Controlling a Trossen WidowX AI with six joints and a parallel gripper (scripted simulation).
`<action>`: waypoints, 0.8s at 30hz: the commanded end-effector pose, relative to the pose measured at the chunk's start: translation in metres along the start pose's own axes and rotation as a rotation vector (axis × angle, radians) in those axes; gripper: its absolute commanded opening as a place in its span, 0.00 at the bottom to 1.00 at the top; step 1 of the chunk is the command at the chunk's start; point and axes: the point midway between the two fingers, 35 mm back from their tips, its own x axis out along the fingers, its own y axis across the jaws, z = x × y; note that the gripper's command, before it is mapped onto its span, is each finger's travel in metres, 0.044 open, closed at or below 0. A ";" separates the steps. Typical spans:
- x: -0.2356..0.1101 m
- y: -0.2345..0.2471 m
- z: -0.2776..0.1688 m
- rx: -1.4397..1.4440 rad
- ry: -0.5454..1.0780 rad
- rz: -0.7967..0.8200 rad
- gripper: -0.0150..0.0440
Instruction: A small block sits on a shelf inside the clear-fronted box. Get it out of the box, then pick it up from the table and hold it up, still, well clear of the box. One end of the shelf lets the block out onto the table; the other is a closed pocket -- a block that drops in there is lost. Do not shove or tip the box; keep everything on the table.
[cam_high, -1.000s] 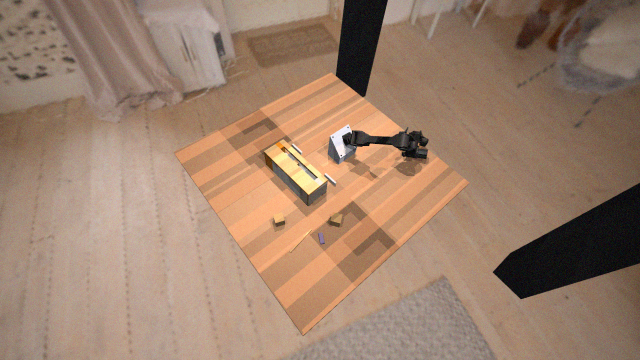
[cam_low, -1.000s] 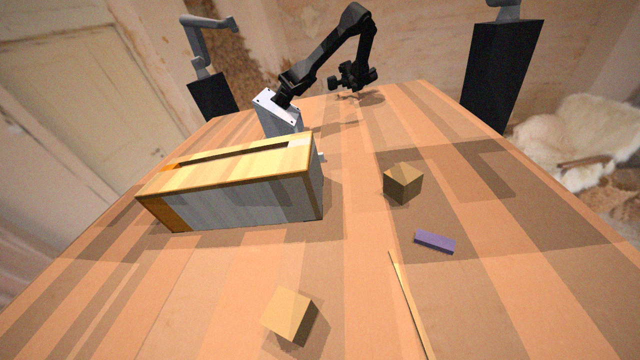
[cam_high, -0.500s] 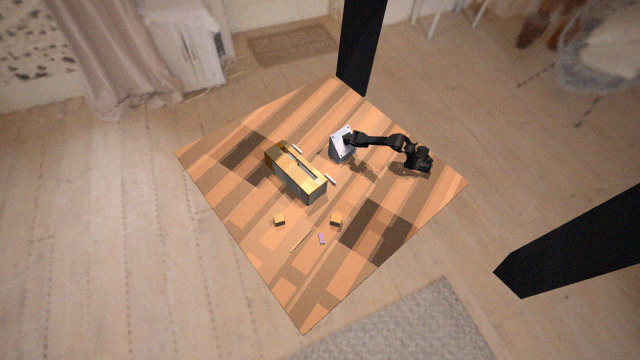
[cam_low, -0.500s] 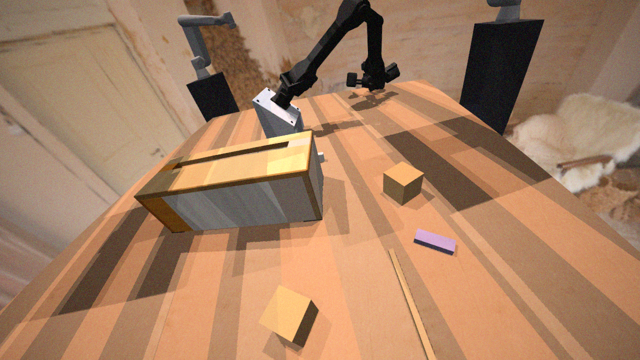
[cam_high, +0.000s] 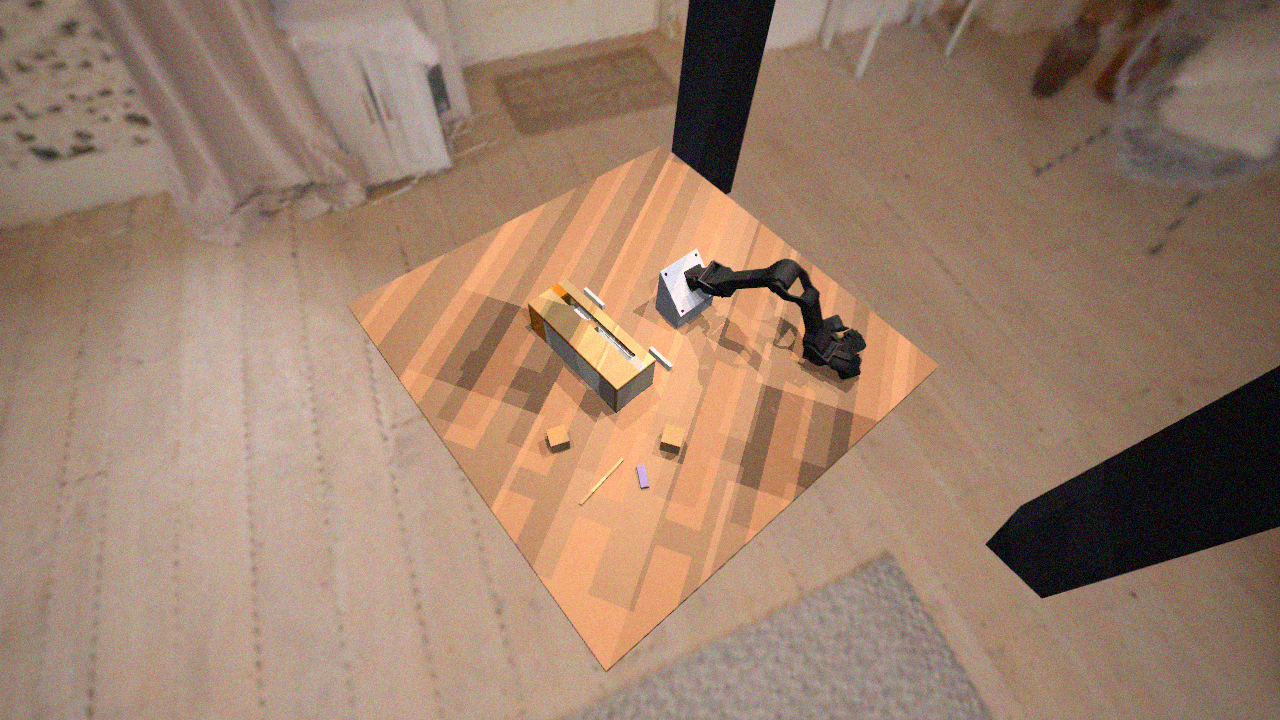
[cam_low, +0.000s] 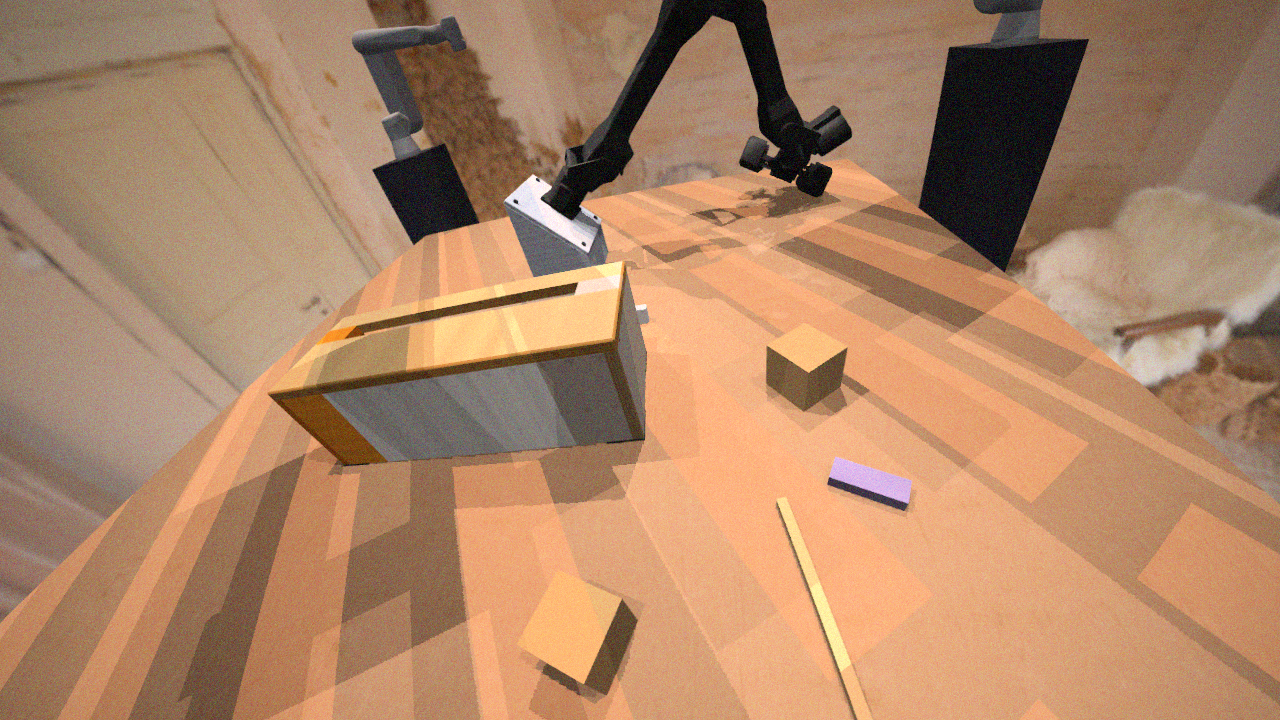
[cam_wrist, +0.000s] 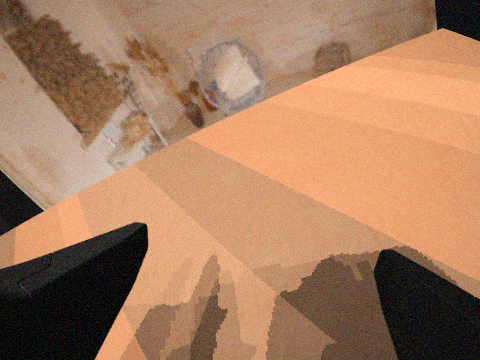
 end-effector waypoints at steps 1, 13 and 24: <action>-0.033 -0.036 0.000 0.064 0.029 -0.141 0.93; -0.162 -0.109 -0.018 0.171 0.152 -0.544 0.93; -0.290 -0.137 -0.083 0.214 0.398 -0.844 0.93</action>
